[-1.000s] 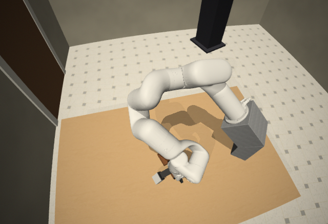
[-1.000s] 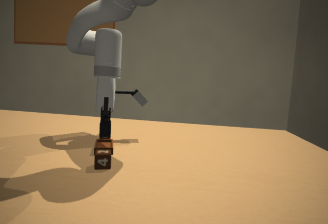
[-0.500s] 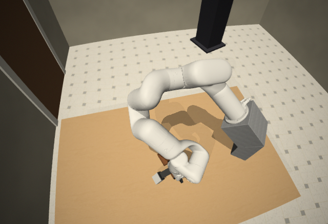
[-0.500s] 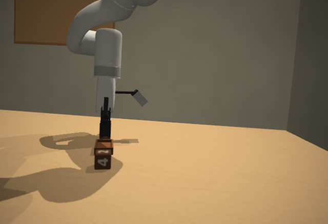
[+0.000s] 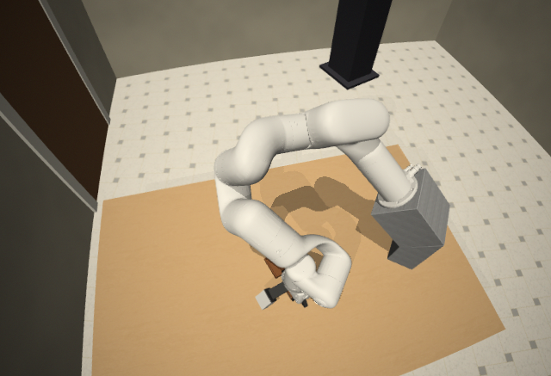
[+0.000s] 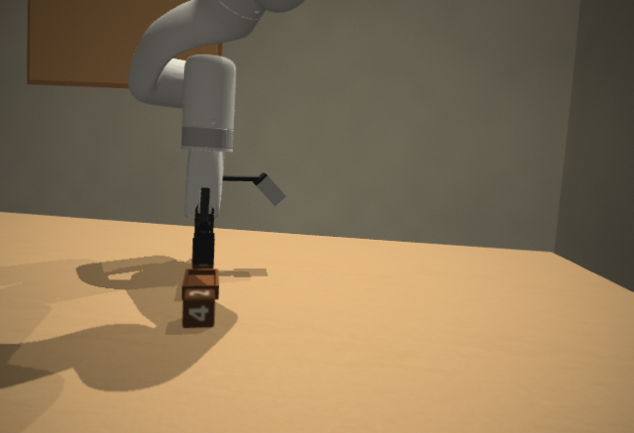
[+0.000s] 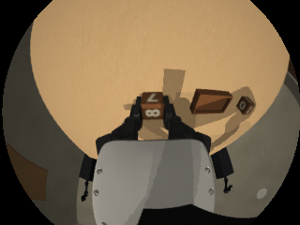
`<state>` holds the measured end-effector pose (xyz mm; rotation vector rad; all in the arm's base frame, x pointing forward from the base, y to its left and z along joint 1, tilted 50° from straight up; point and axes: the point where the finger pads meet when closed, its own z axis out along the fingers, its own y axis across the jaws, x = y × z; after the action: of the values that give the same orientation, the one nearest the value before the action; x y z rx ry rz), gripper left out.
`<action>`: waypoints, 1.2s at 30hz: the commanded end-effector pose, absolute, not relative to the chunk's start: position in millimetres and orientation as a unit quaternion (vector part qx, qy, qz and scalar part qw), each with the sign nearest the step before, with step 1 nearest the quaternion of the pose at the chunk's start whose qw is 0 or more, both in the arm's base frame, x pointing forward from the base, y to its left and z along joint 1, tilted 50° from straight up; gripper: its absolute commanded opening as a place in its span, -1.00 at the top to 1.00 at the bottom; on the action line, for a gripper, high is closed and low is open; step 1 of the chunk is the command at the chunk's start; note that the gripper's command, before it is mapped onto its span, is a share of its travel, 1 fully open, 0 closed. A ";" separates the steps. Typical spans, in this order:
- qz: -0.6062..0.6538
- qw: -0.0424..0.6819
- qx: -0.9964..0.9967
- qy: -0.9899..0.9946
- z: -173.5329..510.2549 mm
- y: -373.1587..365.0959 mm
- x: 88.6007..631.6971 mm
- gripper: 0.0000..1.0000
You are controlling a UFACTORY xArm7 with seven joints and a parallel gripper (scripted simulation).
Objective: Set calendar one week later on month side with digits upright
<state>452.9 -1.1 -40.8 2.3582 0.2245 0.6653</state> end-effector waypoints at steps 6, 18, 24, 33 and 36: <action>0.256 0.333 0.903 0.087 -40.6 0.7 453.1 0.26; 0.256 0.333 0.903 0.087 -40.6 0.7 453.1 0.01; 0.256 0.333 0.903 0.087 -40.6 0.7 453.1 0.01; 0.256 0.333 0.903 0.087 -32.9 7.3 446.9 0.01; 0.256 0.333 0.903 0.087 -24.3 14.7 440.0 0.01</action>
<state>447.6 4.3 -34.4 2.3578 0.2243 0.6650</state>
